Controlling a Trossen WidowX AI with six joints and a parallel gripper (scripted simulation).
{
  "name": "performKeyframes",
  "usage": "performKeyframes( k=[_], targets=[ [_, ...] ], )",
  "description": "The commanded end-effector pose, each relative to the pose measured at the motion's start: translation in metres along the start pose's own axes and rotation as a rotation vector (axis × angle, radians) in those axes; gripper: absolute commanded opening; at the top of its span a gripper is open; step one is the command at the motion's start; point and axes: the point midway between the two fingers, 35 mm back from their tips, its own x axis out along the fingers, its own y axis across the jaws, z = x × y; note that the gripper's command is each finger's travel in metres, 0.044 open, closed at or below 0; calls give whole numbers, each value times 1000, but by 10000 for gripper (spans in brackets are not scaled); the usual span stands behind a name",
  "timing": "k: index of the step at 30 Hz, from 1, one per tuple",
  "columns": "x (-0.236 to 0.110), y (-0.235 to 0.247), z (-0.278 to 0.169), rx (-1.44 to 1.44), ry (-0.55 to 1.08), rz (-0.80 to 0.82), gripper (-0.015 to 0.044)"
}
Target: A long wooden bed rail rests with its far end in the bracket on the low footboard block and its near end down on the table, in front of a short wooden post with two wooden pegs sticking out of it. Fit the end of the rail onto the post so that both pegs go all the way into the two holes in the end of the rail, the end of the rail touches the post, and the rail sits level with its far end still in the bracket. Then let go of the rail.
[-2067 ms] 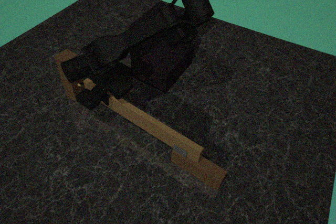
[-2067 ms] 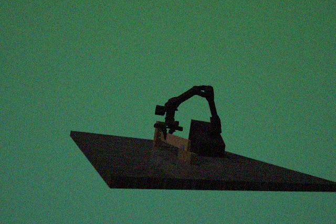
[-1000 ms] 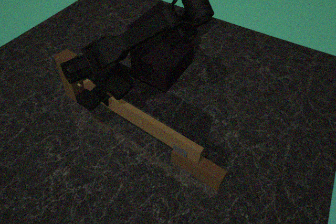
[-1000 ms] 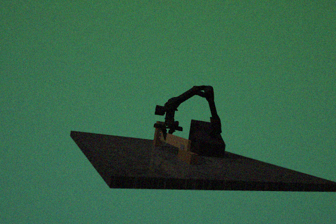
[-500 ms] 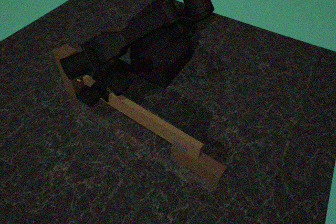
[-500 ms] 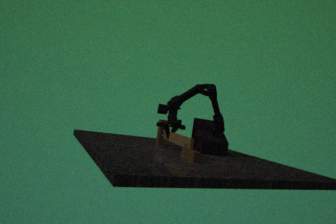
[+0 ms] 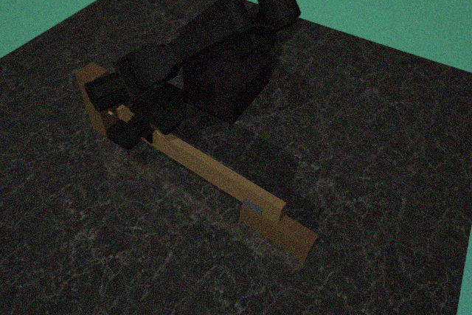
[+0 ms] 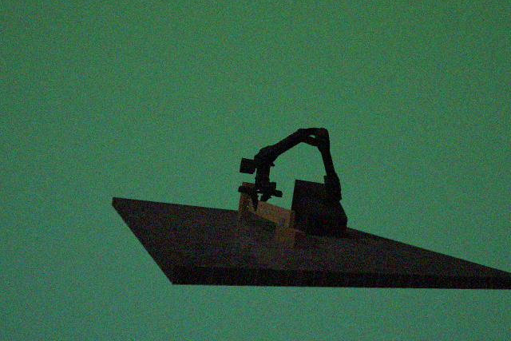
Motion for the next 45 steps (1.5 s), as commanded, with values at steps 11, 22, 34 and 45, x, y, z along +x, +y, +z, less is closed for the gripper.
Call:
performKeyframes(
  k=[11,22,34,45],
  targets=[
    [-6,-5,-2,-4,1,-16,0],
    [-6,-5,0,-4,1,-16,0],
    [-4,-4,3,-4,0,-16,0],
    [-3,-3,3,-4,0,-16,0]
  ],
)
